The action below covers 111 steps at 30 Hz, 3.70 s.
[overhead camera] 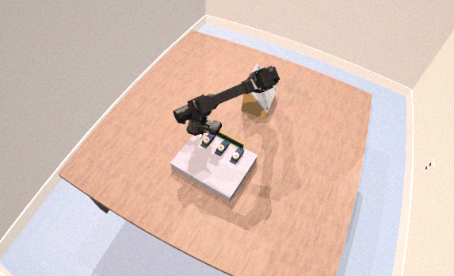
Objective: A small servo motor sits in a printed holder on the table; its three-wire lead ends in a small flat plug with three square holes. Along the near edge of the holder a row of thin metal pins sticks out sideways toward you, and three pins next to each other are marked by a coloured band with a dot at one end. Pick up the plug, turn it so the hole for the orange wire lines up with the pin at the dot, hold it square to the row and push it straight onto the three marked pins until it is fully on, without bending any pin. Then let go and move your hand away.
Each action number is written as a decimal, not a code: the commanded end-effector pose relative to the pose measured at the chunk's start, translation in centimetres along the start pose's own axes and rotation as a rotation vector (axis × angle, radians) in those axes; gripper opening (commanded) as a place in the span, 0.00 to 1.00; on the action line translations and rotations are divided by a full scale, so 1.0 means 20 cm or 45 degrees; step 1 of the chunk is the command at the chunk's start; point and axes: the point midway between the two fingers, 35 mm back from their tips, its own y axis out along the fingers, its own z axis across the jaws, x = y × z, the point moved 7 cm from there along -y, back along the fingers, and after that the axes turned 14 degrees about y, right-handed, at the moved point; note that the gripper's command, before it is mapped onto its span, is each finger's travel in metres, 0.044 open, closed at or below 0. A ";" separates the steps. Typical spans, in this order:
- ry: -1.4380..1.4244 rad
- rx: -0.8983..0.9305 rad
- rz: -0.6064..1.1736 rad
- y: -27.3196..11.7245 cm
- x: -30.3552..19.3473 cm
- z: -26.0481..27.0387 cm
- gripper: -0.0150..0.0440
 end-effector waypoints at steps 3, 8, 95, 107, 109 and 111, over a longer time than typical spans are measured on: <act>-0.008 -0.008 -0.019 -0.21 0.01 0.00 0.25; -0.008 -0.008 -0.019 -0.26 0.00 0.00 0.25; 0.204 -0.001 -0.014 -0.05 -0.46 0.24 0.25; 0.204 -0.001 -0.014 -0.05 -0.42 0.24 0.25; 0.204 -0.001 -0.014 -0.05 -0.41 0.24 0.25; 0.204 -0.001 -0.014 -0.05 -0.40 0.24 0.25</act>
